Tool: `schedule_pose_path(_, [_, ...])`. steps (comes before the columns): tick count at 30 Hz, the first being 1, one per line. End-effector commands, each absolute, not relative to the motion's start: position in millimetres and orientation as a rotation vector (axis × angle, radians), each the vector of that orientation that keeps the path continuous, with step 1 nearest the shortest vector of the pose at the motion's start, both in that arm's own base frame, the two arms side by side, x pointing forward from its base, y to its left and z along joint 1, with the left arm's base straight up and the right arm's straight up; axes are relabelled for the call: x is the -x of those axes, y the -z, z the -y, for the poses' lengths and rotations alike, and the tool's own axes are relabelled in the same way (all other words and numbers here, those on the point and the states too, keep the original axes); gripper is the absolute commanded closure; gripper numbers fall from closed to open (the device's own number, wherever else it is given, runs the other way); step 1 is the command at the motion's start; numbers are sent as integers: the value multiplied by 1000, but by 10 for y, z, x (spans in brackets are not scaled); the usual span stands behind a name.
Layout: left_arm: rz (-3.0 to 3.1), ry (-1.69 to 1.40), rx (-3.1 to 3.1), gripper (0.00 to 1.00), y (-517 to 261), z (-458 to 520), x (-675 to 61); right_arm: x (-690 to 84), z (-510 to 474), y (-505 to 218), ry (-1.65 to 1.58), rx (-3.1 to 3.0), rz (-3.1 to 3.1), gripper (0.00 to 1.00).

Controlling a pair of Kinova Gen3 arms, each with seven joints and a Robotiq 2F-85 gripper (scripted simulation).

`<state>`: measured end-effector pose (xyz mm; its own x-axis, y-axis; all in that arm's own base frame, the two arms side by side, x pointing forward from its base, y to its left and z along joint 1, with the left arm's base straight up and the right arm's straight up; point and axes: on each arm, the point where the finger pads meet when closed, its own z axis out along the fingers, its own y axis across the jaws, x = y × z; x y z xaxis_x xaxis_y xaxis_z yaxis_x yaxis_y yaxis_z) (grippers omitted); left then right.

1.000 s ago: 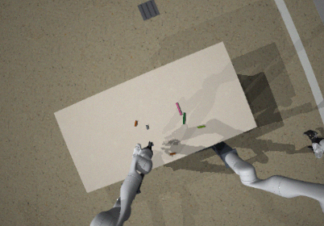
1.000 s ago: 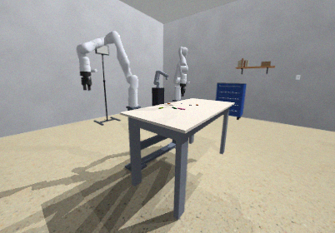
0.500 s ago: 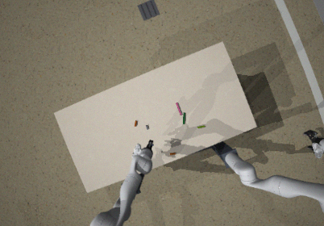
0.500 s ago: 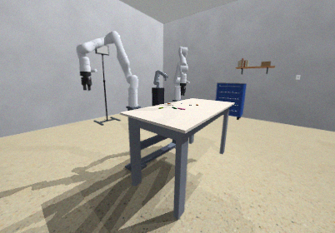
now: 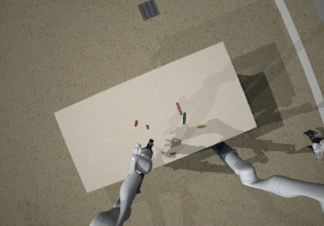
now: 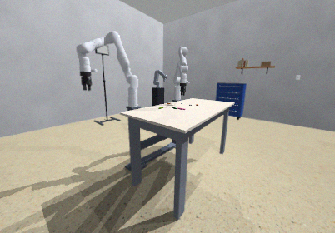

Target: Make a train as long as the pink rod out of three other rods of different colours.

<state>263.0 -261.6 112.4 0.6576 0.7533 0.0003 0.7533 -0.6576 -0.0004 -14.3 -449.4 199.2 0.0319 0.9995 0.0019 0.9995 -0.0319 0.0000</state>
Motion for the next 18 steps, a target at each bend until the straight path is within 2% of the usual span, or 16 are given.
schedule_pose_path(1, [1260,1,2878,2,-1122,2628,-2663,143,4498,-2000,0,2257,2186,2])
schedule_pose_path(18, [624,-3,3069,2,-1024,2750,-3147,143,4498,-2000,0,2257,2186,2])
